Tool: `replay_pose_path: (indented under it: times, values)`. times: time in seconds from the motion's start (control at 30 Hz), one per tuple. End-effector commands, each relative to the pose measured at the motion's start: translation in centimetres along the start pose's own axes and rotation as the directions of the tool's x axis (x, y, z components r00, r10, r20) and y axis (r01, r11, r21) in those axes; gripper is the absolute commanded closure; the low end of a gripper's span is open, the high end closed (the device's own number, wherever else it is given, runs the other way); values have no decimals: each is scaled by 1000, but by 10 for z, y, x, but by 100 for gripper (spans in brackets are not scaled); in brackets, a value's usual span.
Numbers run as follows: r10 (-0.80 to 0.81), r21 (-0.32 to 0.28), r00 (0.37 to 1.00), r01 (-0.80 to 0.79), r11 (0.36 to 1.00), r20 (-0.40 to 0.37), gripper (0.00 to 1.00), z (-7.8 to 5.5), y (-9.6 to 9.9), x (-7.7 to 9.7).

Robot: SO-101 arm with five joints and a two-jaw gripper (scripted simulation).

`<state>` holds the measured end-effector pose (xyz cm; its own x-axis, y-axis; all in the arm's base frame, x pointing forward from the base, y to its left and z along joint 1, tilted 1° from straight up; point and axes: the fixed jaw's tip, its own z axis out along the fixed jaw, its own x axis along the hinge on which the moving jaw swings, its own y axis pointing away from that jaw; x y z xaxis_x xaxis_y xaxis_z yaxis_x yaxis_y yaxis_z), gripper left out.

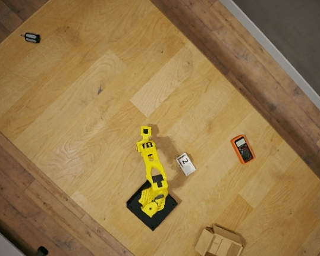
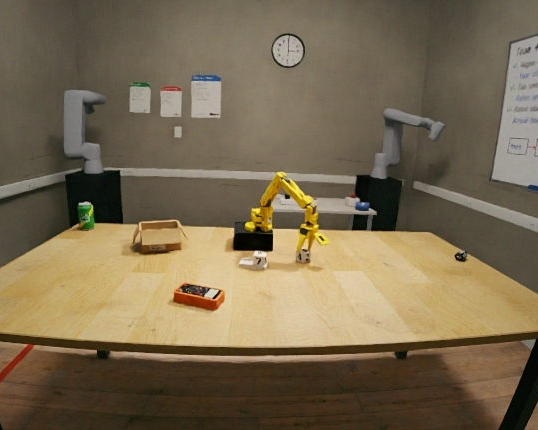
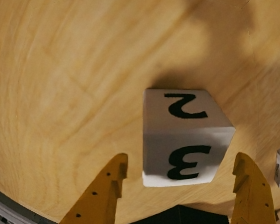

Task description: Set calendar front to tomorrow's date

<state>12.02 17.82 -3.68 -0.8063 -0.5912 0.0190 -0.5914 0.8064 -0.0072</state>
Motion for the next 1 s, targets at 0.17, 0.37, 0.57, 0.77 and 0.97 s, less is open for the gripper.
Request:
replay_pose_path:
  times: [0.17, 0.37, 0.57, 0.77, 0.97]
  values:
    - [2, 0, 1000, -2, 1000, -4, 65, 12, 1, 2]
    - [2, 0, 1000, -2, 1000, -4, 65, 17, 1, 2]
    - [2, 0, 1000, -2, 1000, -4, 65, 19, 1, 2]
    - [2, 0, 1000, -2, 1000, -4, 65, 19, 1, 2]
    - [2, 0, 1000, -2, 1000, -4, 65, 19, 1, 2]
